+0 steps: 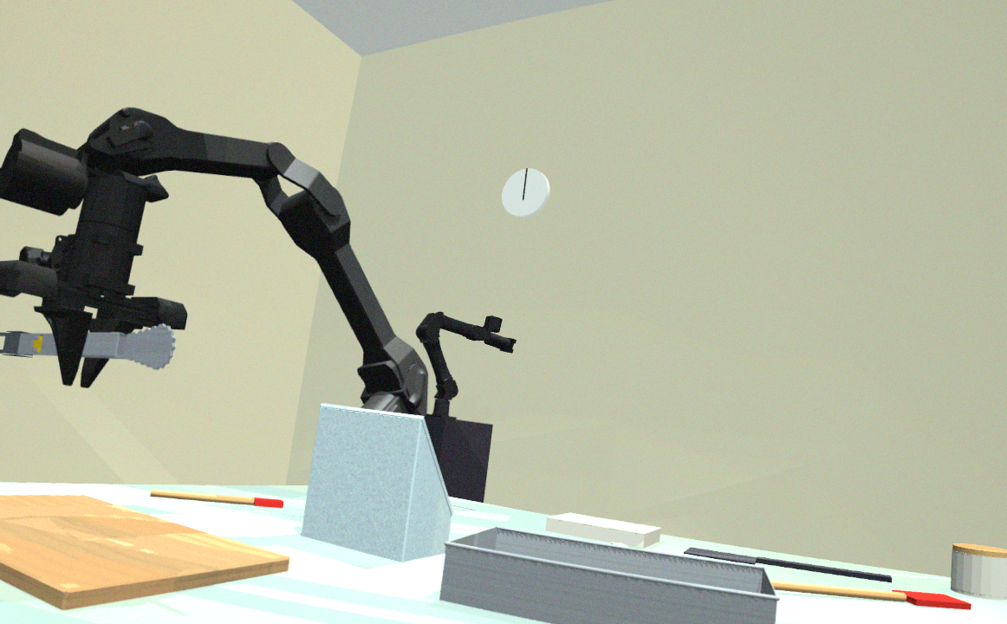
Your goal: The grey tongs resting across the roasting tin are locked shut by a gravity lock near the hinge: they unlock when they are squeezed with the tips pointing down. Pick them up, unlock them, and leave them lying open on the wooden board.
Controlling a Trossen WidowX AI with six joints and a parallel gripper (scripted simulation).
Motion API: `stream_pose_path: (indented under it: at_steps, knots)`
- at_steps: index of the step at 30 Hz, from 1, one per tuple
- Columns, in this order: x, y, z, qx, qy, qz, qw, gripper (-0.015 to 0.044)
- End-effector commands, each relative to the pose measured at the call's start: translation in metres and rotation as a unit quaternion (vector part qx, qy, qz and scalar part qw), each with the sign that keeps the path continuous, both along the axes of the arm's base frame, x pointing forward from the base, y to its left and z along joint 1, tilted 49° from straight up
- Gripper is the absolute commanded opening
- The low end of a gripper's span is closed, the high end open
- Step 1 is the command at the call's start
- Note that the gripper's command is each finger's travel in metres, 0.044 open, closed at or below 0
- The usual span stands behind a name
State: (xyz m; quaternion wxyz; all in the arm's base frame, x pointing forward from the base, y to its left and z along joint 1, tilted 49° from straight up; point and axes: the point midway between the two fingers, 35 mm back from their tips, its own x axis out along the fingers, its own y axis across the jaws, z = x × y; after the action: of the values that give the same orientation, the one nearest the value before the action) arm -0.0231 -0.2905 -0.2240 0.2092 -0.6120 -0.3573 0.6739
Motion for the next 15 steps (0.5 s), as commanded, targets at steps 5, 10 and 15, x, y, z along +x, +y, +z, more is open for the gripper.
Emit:
stream_pose_path:
  at_steps: [5, 10, 15]
  knots:
    - [-0.005, -0.0036, 0.0009, -0.001, -0.007, 0.016, 1.0, -0.015]
    - [-0.0044, -0.0021, -0.0001, 0.0, 0.004, 0.03, 1.0, -0.015]
    - [-0.0021, 0.0037, -0.0033, 0.001, 0.058, 0.098, 0.994, -0.015]
